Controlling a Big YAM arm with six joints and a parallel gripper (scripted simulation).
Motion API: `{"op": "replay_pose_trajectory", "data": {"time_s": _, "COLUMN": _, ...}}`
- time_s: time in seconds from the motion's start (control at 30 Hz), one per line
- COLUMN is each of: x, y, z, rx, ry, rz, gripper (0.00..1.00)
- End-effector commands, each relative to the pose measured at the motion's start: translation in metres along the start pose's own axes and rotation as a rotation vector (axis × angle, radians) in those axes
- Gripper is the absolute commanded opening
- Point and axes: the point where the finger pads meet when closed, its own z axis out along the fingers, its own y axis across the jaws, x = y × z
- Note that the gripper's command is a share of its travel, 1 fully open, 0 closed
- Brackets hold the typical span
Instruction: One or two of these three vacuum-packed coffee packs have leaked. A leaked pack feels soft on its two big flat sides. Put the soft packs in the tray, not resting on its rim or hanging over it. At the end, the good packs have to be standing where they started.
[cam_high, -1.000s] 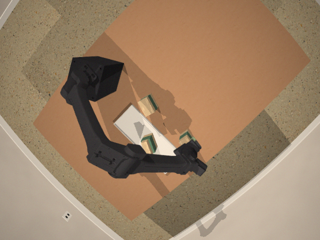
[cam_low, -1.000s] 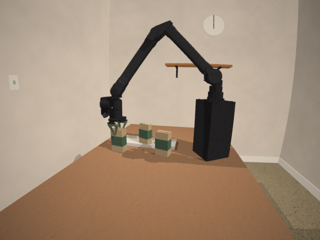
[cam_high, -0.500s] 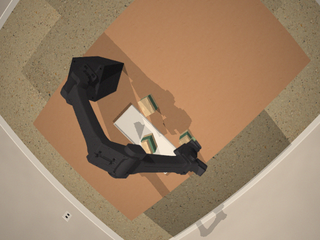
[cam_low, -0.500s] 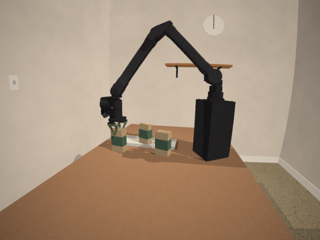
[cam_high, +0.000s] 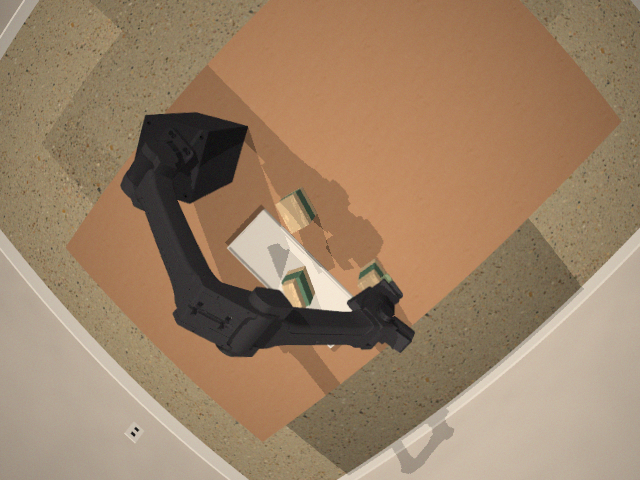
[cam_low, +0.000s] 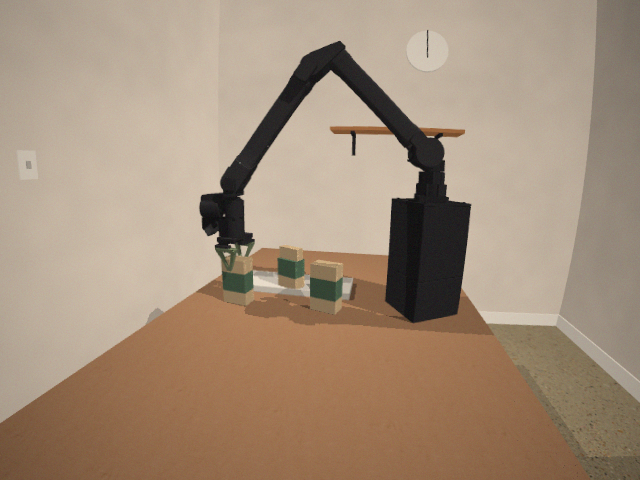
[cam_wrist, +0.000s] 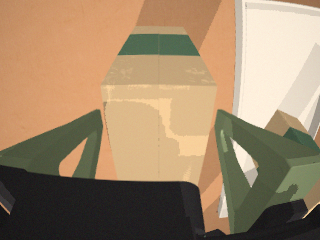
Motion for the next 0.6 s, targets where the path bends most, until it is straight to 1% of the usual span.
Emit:
{"op": "replay_pose_trajectory", "data": {"time_s": 0.0, "x": -0.001, "y": 0.005, "z": 0.01, "rx": 0.001, "ry": 0.004, "rz": 0.008, "gripper": 0.78}}
{"op": "replay_pose_trajectory", "data": {"time_s": 0.1, "x": 0.0, "y": 0.004, "z": 0.01, "rx": 0.002, "ry": 0.008, "rz": 0.008, "gripper": 0.78}}
{"op": "replay_pose_trajectory", "data": {"time_s": 0.13, "x": 0.009, "y": 0.002, "z": 0.01, "rx": 0.008, "ry": 0.03, "rz": 0.008, "gripper": 0.78}}
{"op": "replay_pose_trajectory", "data": {"time_s": 0.17, "x": -0.002, "y": 0.005, "z": -0.019, "rx": -0.002, "ry": -0.008, "rz": 0.008, "gripper": 0.78}}
{"op": "replay_pose_trajectory", "data": {"time_s": 0.23, "x": -0.002, "y": 0.005, "z": -0.04, "rx": -0.002, "ry": -0.008, "rz": 0.008, "gripper": 0.78}}
{"op": "replay_pose_trajectory", "data": {"time_s": 0.3, "x": -0.001, "y": 0.004, "z": -0.066, "rx": -0.002, "ry": -0.008, "rz": 0.008, "gripper": 0.78}}
{"op": "replay_pose_trajectory", "data": {"time_s": 0.37, "x": -0.001, "y": 0.004, "z": -0.066, "rx": -0.002, "ry": -0.008, "rz": 0.008, "gripper": 0.78}}
{"op": "replay_pose_trajectory", "data": {"time_s": 0.4, "x": -0.023, "y": 0.01, "z": -0.089, "rx": -0.014, "ry": -0.052, "rz": 0.008, "gripper": 0.78}}
{"op": "replay_pose_trajectory", "data": {"time_s": 0.47, "x": -0.024, "y": 0.01, "z": -0.107, "rx": -0.014, "ry": -0.053, "rz": 0.009, "gripper": 0.78}}
{"op": "replay_pose_trajectory", "data": {"time_s": 0.5, "x": -0.024, "y": 0.01, "z": -0.11, "rx": -0.014, "ry": -0.053, "rz": 0.009, "gripper": 0.78}}
{"op": "replay_pose_trajectory", "data": {"time_s": 0.57, "x": -0.021, "y": 0.009, "z": -0.109, "rx": -0.013, "ry": -0.047, "rz": 0.009, "gripper": 0.78}}
